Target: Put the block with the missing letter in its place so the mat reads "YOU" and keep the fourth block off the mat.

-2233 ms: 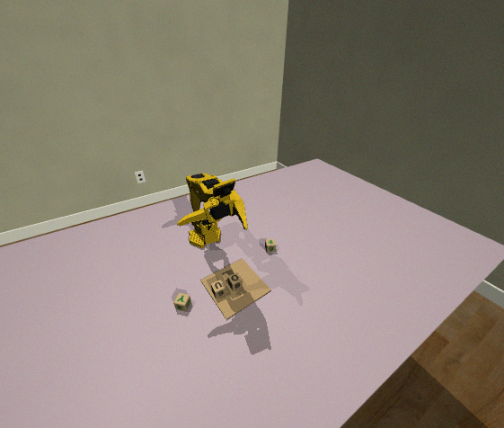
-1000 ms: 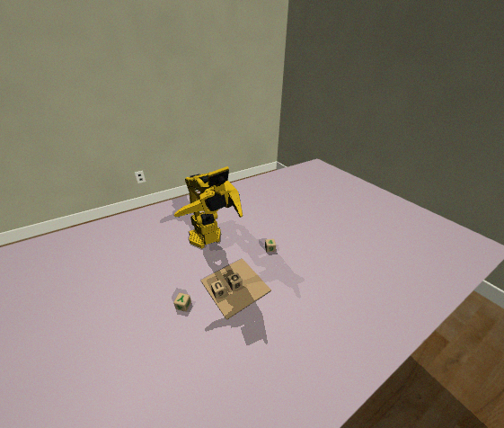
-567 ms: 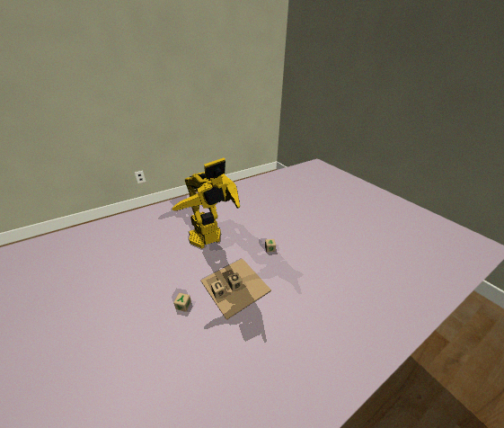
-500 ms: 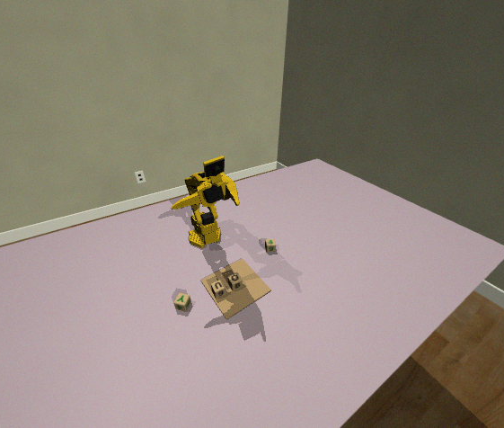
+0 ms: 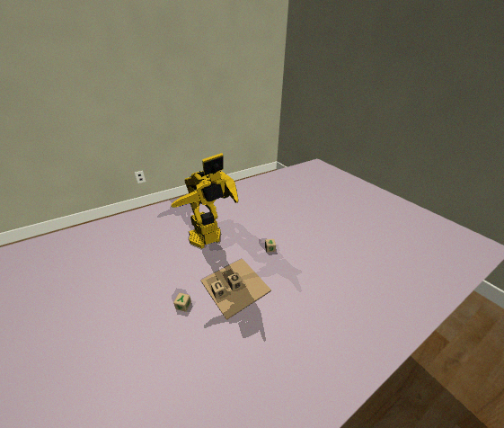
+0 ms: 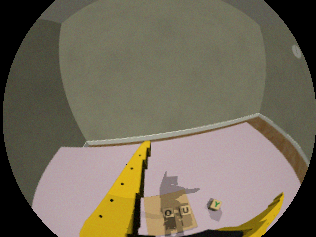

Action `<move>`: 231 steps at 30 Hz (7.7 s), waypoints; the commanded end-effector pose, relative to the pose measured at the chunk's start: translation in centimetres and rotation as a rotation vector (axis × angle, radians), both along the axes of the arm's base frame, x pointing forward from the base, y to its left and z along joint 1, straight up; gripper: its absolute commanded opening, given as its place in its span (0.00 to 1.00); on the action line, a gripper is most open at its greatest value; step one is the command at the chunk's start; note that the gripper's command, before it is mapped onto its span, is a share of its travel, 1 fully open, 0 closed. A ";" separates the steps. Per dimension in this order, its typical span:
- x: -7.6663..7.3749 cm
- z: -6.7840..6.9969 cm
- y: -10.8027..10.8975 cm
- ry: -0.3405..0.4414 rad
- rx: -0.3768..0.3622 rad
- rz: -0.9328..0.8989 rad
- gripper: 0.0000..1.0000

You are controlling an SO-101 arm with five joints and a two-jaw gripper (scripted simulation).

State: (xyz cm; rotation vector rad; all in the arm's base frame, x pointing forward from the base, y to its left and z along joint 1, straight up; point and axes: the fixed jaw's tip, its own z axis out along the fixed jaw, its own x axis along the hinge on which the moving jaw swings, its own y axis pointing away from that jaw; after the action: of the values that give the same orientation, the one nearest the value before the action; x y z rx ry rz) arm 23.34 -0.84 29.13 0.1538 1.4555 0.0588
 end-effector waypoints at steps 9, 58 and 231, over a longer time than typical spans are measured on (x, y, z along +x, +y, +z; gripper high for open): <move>-1.0 2.6 0.1 -0.100 -0.006 0.000 1.00; -0.6 -0.9 0.1 0.110 -0.023 0.000 1.00; -8.4 -15.4 0.8 1.167 -0.106 0.103 1.00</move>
State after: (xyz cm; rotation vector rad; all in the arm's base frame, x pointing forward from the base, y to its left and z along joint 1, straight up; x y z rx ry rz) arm 14.64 -0.17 12.49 0.0314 2.6853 -0.0337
